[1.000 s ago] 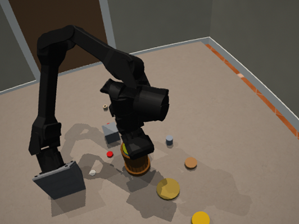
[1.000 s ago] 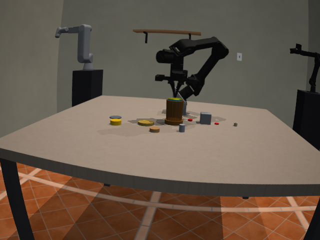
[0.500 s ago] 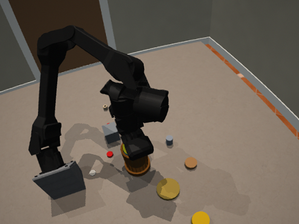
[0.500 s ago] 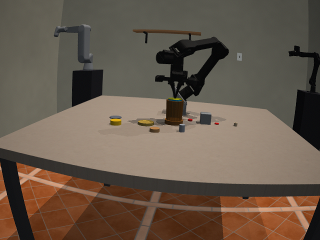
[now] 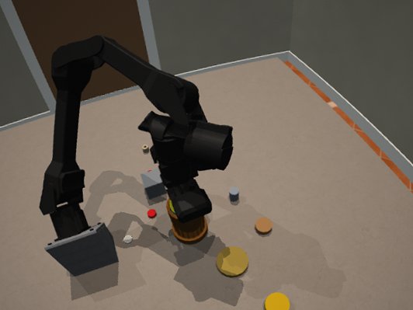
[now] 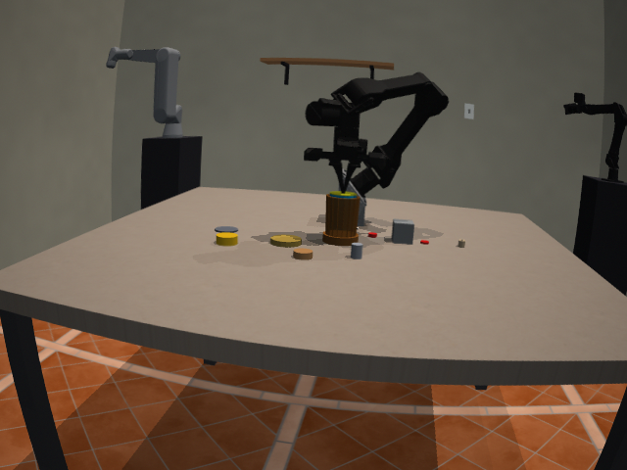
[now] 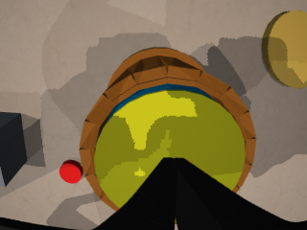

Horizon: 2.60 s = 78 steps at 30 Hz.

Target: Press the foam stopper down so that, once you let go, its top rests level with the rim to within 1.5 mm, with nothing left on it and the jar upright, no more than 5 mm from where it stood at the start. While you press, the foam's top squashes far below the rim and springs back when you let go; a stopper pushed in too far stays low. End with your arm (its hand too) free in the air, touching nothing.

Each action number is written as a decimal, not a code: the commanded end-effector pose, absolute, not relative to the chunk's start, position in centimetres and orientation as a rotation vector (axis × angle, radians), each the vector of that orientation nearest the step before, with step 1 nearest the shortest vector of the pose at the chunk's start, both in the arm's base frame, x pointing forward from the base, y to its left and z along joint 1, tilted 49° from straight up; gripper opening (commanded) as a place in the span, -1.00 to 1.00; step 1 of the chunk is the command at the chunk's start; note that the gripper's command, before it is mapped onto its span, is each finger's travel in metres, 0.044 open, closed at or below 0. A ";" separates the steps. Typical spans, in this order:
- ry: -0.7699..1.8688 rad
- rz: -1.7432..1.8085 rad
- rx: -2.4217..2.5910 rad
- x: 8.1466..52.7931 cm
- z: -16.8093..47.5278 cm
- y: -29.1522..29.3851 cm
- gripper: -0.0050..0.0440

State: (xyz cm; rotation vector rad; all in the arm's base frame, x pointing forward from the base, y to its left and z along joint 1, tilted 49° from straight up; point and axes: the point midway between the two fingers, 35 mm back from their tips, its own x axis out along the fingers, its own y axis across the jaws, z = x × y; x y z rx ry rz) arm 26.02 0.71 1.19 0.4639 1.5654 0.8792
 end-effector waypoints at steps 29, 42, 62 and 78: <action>1.566 0.879 0.470 25.8 1.0 1.0 -0.80; 1.566 0.879 0.469 25.7 0.9 1.1 -0.80; 1.566 0.879 0.469 25.6 0.8 1.2 -0.80; 1.566 0.879 0.469 25.6 0.7 1.3 -0.80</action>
